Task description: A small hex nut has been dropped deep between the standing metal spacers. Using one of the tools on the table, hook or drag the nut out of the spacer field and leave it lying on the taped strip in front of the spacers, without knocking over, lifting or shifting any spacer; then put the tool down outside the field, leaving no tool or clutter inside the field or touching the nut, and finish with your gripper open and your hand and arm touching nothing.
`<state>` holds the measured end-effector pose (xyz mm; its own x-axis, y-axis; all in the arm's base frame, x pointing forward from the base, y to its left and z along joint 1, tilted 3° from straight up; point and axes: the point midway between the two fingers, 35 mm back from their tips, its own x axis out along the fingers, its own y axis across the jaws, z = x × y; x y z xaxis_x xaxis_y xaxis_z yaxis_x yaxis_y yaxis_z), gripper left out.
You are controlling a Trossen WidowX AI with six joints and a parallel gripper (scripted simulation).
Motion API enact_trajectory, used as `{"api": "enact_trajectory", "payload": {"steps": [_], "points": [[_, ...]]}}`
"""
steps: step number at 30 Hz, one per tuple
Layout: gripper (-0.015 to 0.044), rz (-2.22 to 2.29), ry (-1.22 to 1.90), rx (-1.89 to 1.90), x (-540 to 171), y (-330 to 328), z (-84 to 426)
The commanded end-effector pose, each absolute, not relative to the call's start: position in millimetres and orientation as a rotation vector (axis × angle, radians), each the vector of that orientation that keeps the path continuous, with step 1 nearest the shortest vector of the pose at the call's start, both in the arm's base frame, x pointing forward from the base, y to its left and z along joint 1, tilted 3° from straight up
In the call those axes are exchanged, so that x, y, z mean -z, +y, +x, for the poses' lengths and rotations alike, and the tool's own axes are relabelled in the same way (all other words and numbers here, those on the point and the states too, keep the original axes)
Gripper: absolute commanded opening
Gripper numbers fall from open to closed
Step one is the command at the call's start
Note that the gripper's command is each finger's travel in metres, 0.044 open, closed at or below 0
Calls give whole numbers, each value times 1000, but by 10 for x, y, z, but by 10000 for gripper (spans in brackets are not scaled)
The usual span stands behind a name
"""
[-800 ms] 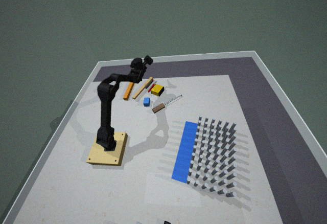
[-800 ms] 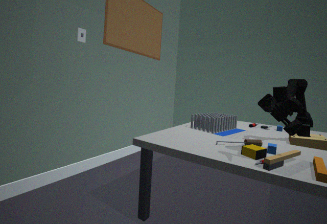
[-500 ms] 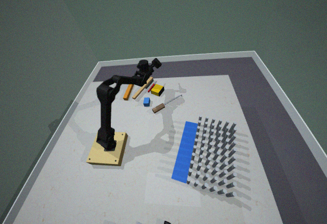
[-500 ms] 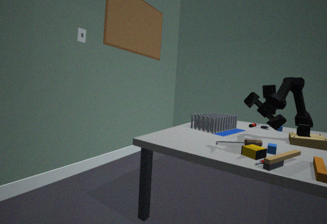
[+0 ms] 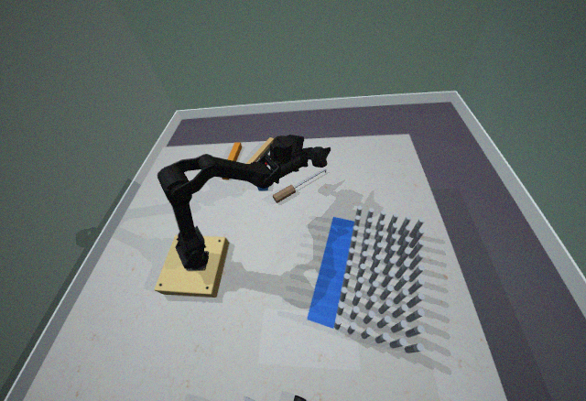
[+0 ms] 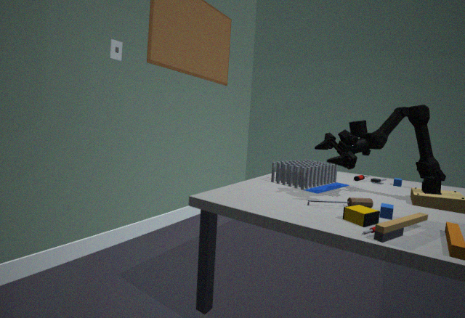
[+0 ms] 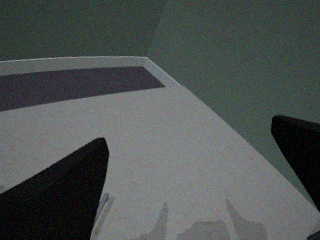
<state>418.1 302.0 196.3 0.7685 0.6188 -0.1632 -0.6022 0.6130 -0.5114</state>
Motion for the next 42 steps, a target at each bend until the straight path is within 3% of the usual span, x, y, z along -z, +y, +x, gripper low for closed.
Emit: {"api": "enact_trajectory", "payload": {"steps": [1, 10, 19, 42], "points": [[440, -524, 54, -549, -1877, 2342, 4326], [440, -378, 186, -164, -1759, 784, 4302], [440, -220, 262, 223, -1570, -532, 3785], [440, -208, 265, 250, -1555, -612, 3733]]}}
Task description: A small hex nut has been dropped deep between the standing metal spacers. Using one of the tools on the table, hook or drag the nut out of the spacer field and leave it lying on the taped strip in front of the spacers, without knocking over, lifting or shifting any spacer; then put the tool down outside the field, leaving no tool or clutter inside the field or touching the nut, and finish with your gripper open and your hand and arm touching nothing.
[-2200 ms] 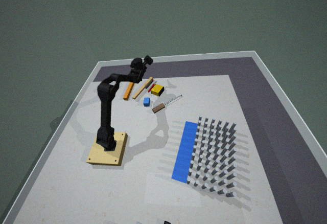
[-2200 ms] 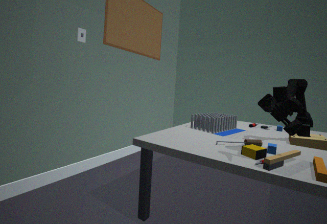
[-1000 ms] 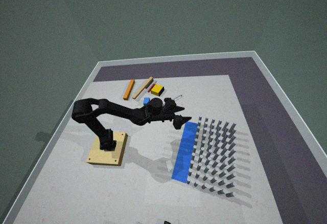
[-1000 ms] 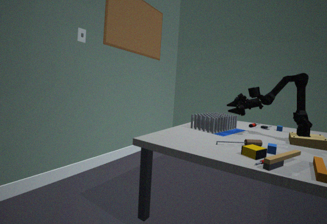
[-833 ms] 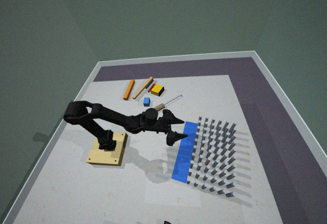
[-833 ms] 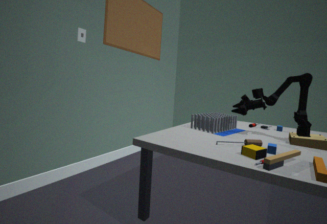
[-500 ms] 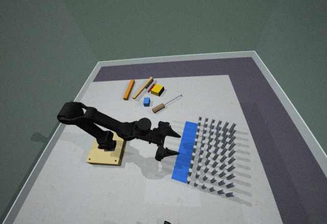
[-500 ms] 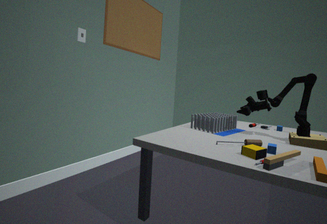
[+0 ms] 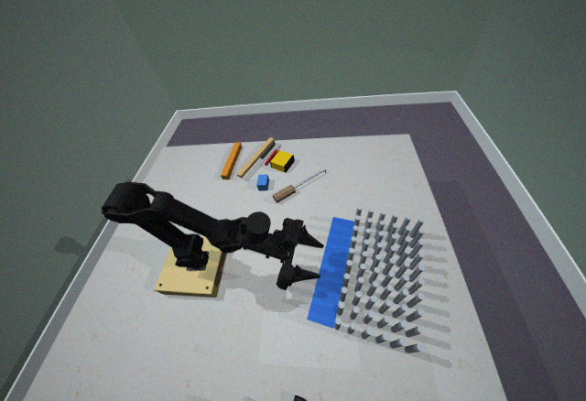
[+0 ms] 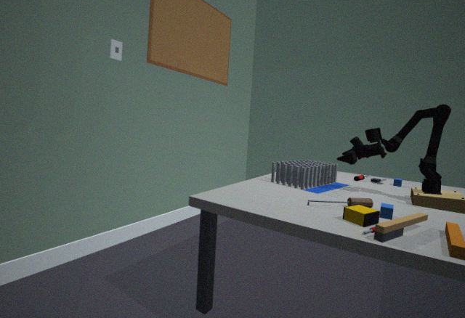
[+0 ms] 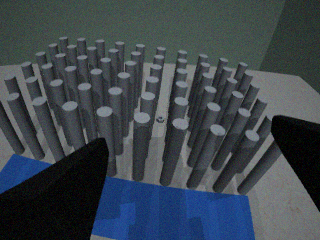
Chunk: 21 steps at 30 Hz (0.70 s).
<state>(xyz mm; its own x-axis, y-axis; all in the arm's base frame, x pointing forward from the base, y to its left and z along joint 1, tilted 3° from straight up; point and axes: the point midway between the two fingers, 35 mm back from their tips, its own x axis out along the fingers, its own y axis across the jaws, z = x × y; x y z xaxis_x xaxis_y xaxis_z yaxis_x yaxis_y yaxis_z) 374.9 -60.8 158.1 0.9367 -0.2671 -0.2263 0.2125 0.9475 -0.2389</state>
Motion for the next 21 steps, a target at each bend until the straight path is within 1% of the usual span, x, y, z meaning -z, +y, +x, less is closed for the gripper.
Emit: {"api": "enact_trajectory", "payload": {"steps": [1, 15, 17, 21], "points": [[440, -208, 265, 250, -1555, -612, 3733], [440, -225, 270, 240, -1553, -586, 3741], [440, -362, 302, 156, -1545, -375, 3795], [440, -780, 352, -101, -1513, 233, 3871]]}}
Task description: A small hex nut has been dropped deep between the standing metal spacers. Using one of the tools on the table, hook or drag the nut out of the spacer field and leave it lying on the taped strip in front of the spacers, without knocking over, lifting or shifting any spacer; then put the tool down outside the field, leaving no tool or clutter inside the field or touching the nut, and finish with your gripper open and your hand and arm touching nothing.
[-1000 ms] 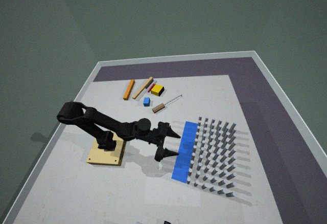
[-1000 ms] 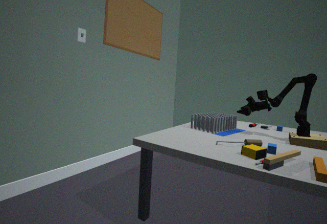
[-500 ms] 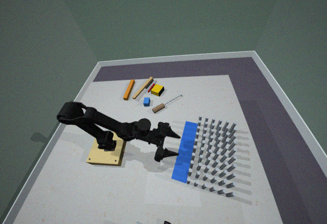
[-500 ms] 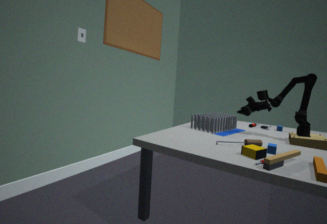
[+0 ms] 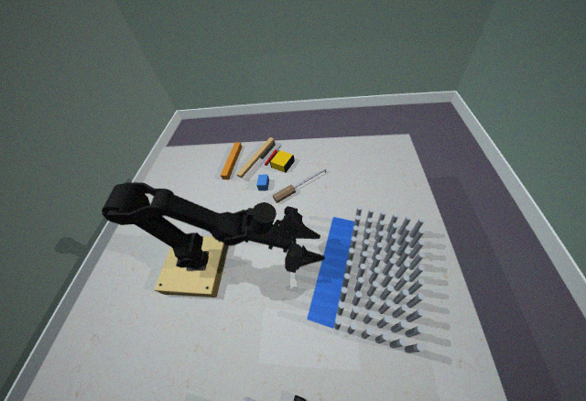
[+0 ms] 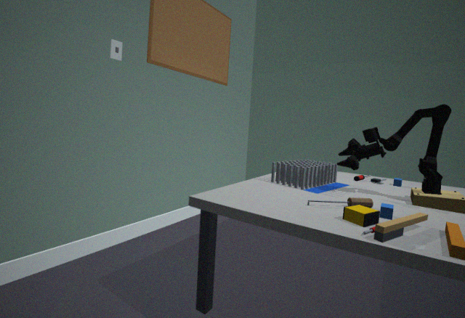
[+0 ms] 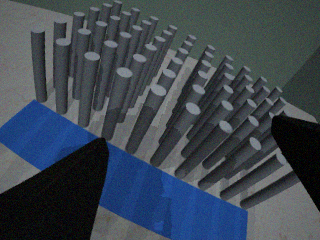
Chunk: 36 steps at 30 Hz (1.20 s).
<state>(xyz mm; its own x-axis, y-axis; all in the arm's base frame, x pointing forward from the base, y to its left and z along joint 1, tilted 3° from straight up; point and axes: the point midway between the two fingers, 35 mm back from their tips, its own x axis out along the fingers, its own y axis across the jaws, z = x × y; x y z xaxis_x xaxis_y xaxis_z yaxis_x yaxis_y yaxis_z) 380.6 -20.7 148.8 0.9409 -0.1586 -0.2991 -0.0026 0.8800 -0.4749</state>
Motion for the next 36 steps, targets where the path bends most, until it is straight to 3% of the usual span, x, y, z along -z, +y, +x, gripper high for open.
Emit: {"api": "enact_trajectory", "payload": {"steps": [1, 16, 32, 36], "points": [[440, -886, 353, -167, -1506, 382, 3872], [440, -2014, 67, -880, -1421, 1704, 3532], [440, -2816, -843, -1420, -1440, 2578, 2760], [440, -2826, -865, -1426, -1442, 2589, 2744]]}}
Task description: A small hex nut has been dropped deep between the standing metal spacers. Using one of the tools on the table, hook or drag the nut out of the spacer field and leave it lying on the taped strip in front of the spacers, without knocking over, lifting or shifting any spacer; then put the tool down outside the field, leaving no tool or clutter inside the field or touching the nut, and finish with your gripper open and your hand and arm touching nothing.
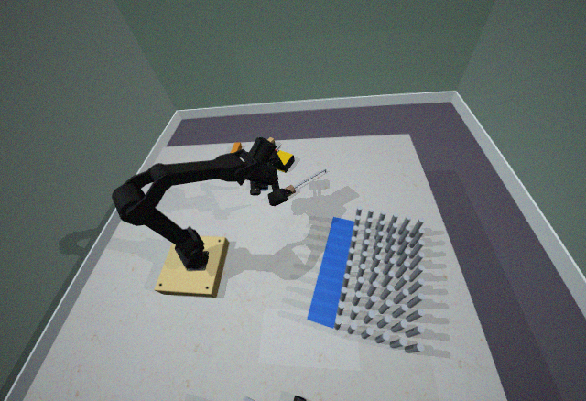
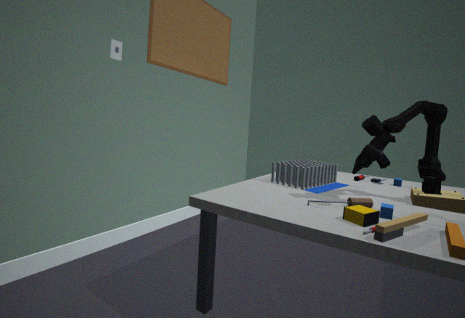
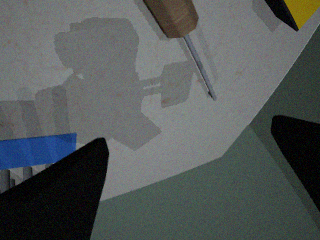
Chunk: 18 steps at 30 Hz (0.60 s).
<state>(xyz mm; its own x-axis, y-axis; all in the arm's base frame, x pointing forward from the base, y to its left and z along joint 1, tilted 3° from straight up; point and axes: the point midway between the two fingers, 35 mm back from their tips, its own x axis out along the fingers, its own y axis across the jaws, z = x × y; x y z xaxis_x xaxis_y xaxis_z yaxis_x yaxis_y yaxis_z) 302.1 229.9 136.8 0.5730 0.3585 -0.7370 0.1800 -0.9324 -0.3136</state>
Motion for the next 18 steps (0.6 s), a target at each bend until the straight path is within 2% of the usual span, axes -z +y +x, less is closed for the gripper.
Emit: {"api": "enact_trajectory", "payload": {"steps": [1, 11, 15, 18], "points": [[440, -2826, -865, -1426, -1442, 2589, 2744], [440, -2826, -866, -1426, -1417, 2594, 2748], [440, -2826, -866, -1426, -937, 2644, 2786], [440, -2826, -866, -1426, -841, 2646, 2786]]}}
